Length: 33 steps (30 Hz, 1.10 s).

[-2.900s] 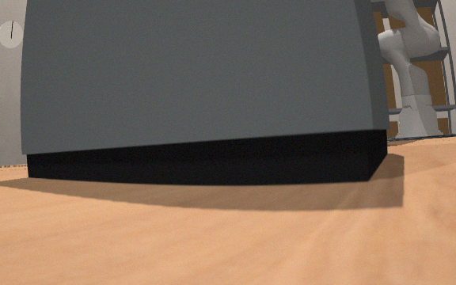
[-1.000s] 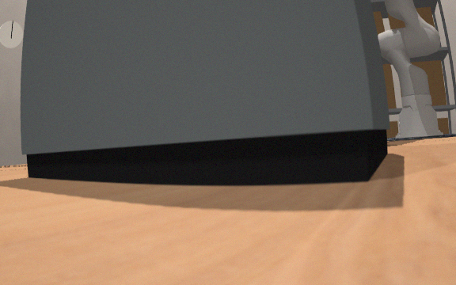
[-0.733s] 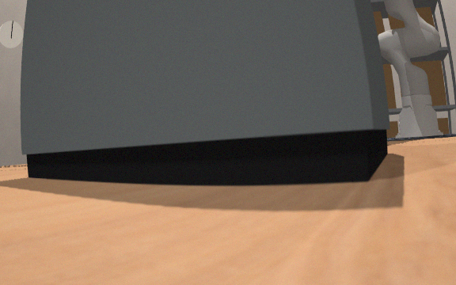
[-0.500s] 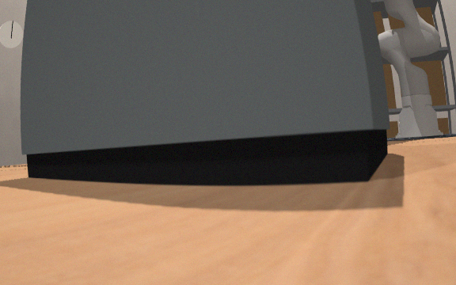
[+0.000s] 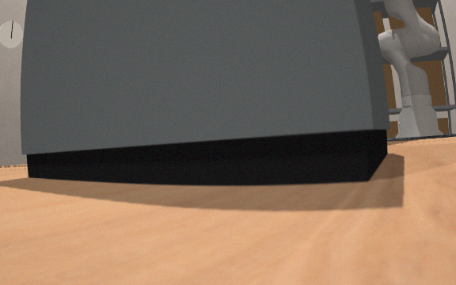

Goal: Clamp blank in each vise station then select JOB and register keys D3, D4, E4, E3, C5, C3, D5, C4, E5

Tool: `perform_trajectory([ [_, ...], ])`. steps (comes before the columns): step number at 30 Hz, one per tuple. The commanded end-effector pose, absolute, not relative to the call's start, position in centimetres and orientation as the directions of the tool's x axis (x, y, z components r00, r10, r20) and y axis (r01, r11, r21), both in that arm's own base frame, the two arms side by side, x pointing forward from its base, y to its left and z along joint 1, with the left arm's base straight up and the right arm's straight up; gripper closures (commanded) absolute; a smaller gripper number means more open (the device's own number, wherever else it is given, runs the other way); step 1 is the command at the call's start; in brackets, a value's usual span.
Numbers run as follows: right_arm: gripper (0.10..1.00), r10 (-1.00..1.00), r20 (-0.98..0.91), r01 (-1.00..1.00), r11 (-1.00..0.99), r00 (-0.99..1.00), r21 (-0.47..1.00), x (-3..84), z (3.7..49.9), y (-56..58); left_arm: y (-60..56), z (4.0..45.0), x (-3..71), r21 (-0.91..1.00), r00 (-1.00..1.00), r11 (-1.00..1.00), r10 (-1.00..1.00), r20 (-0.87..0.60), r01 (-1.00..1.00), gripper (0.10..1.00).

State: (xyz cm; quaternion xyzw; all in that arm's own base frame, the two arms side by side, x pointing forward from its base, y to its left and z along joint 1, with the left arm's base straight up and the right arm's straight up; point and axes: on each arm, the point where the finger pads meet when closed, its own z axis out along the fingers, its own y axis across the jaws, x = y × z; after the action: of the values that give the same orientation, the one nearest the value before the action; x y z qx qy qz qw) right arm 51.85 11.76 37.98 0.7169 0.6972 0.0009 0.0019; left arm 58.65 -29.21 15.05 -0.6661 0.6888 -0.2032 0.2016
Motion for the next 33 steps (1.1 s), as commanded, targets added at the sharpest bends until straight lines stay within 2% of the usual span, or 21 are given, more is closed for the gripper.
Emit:
perform_trajectory([
  [1, 0.098, 1.0, -0.001, 1.0, -0.028, 0.028, 0.004, 51.85, 37.98, 11.76, -29.28, 14.94, 58.8, -0.551, -0.023, 0.019, -1.0, 0.0, -0.834, 0.999],
  [33, 0.098, 1.0, -0.001, 1.0, -0.028, 0.028, 0.004, 51.85, 37.98, 11.76, -29.27, 15.58, 58.37, -0.551, -0.023, 0.019, -1.0, 0.0, -0.834, 0.999],
])
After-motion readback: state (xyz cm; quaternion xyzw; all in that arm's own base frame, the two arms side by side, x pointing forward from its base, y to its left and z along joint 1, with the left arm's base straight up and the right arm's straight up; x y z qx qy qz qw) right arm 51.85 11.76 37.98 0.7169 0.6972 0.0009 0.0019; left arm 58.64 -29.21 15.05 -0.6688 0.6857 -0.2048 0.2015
